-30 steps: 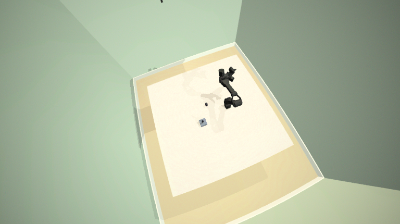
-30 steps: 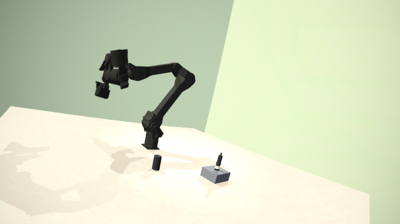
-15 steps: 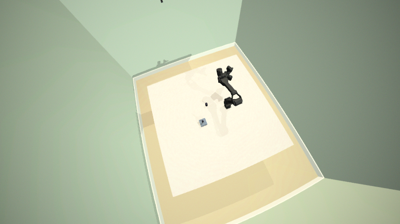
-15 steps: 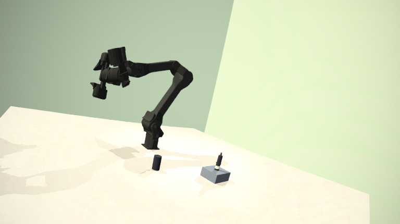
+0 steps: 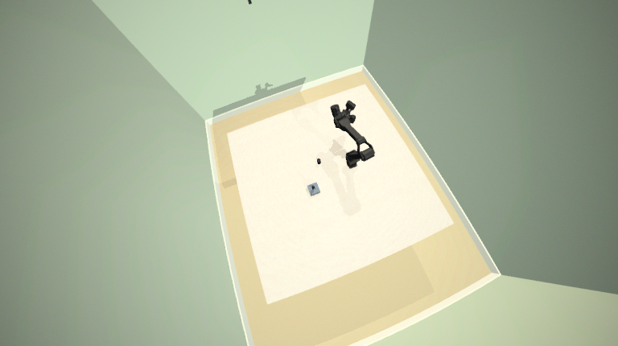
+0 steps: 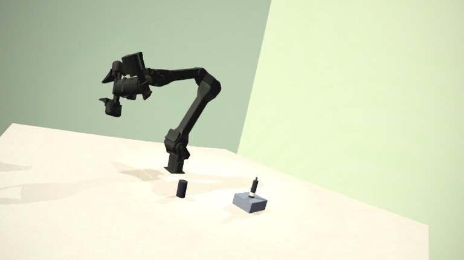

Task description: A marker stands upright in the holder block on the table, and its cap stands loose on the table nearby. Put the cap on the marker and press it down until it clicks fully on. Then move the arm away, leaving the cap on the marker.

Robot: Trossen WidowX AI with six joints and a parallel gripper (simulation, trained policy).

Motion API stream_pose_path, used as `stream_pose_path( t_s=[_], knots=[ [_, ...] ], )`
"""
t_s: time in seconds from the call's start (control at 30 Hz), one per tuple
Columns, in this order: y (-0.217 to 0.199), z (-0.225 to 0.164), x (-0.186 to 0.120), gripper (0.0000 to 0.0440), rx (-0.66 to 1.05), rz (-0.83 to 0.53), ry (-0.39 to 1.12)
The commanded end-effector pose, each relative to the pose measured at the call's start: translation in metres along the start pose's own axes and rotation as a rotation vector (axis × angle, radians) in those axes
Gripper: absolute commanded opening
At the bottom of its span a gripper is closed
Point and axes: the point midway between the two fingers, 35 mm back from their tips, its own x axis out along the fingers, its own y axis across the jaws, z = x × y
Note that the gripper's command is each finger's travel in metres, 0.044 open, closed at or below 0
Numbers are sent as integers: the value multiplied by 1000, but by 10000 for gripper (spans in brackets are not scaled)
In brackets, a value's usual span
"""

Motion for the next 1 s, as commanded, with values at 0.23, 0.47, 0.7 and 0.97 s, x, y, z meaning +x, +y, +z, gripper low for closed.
stream_pose_path(
  t_s=[0.23, 0.47, 0.7, 0.97],
  knots=[
    [-13, -23, -8, 312, 7, -78, 72],
    [-23, -37, -15, 313, 10, -133, 115],
    [-34, -50, -23, 313, 13, -190, 153],
    [-47, -64, -33, 314, 19, -257, 190]
  ],
)
